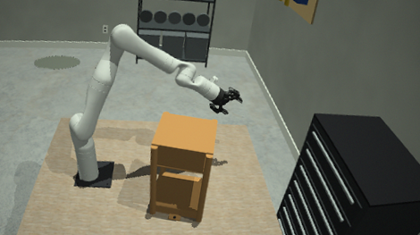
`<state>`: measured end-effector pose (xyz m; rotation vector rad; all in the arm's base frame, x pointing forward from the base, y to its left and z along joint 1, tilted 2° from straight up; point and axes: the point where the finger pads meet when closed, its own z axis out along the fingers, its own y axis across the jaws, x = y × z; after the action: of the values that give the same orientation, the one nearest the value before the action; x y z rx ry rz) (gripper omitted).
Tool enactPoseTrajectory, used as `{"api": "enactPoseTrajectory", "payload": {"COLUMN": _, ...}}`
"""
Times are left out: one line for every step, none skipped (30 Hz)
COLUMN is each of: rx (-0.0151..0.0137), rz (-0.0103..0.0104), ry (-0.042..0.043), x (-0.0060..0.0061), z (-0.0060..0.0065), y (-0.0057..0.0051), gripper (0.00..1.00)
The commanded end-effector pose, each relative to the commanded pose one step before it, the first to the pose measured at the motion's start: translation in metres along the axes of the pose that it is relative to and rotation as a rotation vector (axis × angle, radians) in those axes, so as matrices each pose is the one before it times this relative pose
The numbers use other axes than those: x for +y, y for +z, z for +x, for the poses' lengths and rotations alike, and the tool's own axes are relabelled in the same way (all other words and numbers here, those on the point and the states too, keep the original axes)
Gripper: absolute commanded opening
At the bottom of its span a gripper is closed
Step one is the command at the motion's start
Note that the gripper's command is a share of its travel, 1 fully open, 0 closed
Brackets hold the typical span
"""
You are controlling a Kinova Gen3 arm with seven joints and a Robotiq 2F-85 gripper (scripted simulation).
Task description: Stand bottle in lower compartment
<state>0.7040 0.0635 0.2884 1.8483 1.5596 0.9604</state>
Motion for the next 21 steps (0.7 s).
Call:
{"api": "enactPoseTrajectory", "payload": {"rx": 0.00654, "rz": -0.00093, "ry": -0.00561, "x": 0.00085, "z": 0.00644, "y": -0.00103, "gripper": 1.0}}
{"api": "enactPoseTrajectory", "payload": {"rx": 0.0, "rz": 0.0, "ry": 0.0, "x": 0.0, "z": 0.0, "y": 0.0, "gripper": 1.0}}
{"api": "enactPoseTrajectory", "payload": {"rx": 0.0, "rz": 0.0, "ry": 0.0, "x": 0.0, "z": 0.0, "y": 0.0, "gripper": 1.0}}
{"api": "enactPoseTrajectory", "payload": {"rx": 0.0, "rz": 0.0, "ry": 0.0, "x": 0.0, "z": 0.0, "y": 0.0, "gripper": 1.0}}
{"api": "enactPoseTrajectory", "payload": {"rx": 0.0, "rz": 0.0, "ry": 0.0, "x": 0.0, "z": 0.0, "y": 0.0, "gripper": 1.0}}
{"api": "enactPoseTrajectory", "payload": {"rx": 0.0, "rz": 0.0, "ry": 0.0, "x": 0.0, "z": 0.0, "y": 0.0, "gripper": 1.0}}
{"api": "enactPoseTrajectory", "payload": {"rx": 0.0, "rz": 0.0, "ry": 0.0, "x": 0.0, "z": 0.0, "y": 0.0, "gripper": 1.0}}
{"api": "enactPoseTrajectory", "payload": {"rx": 0.0, "rz": 0.0, "ry": 0.0, "x": 0.0, "z": 0.0, "y": 0.0, "gripper": 1.0}}
{"api": "enactPoseTrajectory", "payload": {"rx": 0.00009, "rz": 0.00018, "ry": -0.00043, "x": 0.00437, "z": 0.00089, "y": -0.00261, "gripper": 1.0}}
{"api": "enactPoseTrajectory", "payload": {"rx": 0.0, "rz": 0.0, "ry": 0.0, "x": 0.0, "z": 0.0, "y": 0.0, "gripper": 1.0}}
{"api": "enactPoseTrajectory", "payload": {"rx": 0.0, "rz": 0.0, "ry": 0.0, "x": 0.0, "z": 0.0, "y": 0.0, "gripper": 1.0}}
{"api": "enactPoseTrajectory", "payload": {"rx": 0.00004, "rz": 0.00003, "ry": -0.00039, "x": 0.00454, "z": 0.00097, "y": -0.00292, "gripper": 1.0}}
{"api": "enactPoseTrajectory", "payload": {"rx": -0.00002, "rz": -0.00012, "ry": -0.00032, "x": 0.00467, "z": 0.00104, "y": -0.00322, "gripper": 1.0}}
{"api": "enactPoseTrajectory", "payload": {"rx": -0.00007, "rz": -0.00027, "ry": -0.00025, "x": 0.00475, "z": 0.00111, "y": -0.00349, "gripper": 1.0}}
{"api": "enactPoseTrajectory", "payload": {"rx": -0.00012, "rz": -0.00041, "ry": -0.00016, "x": 0.00479, "z": 0.00116, "y": -0.00374, "gripper": 1.0}}
{"api": "enactPoseTrajectory", "payload": {"rx": -0.00017, "rz": -0.00053, "ry": -0.00007, "x": 0.00477, "z": 0.0012, "y": -0.00394, "gripper": 1.0}}
{"api": "enactPoseTrajectory", "payload": {"rx": -0.00021, "rz": -0.00063, "ry": 0.00003, "x": 0.00471, "z": 0.00123, "y": -0.0041, "gripper": 1.0}}
{"api": "enactPoseTrajectory", "payload": {"rx": -0.00025, "rz": -0.00072, "ry": 0.00013, "x": 0.00461, "z": 0.00123, "y": -0.00421, "gripper": 1.0}}
{"api": "enactPoseTrajectory", "payload": {"rx": 0.0, "rz": 0.0, "ry": 0.0, "x": 0.0, "z": 0.0, "y": 0.0, "gripper": 1.0}}
{"api": "enactPoseTrajectory", "payload": {"rx": 0.0, "rz": 0.0, "ry": 0.0, "x": 0.0, "z": 0.0, "y": 0.0, "gripper": 1.0}}
{"api": "enactPoseTrajectory", "payload": {"rx": -0.00028, "rz": -0.00079, "ry": 0.00023, "x": 0.00446, "z": 0.00123, "y": -0.00426, "gripper": 1.0}}
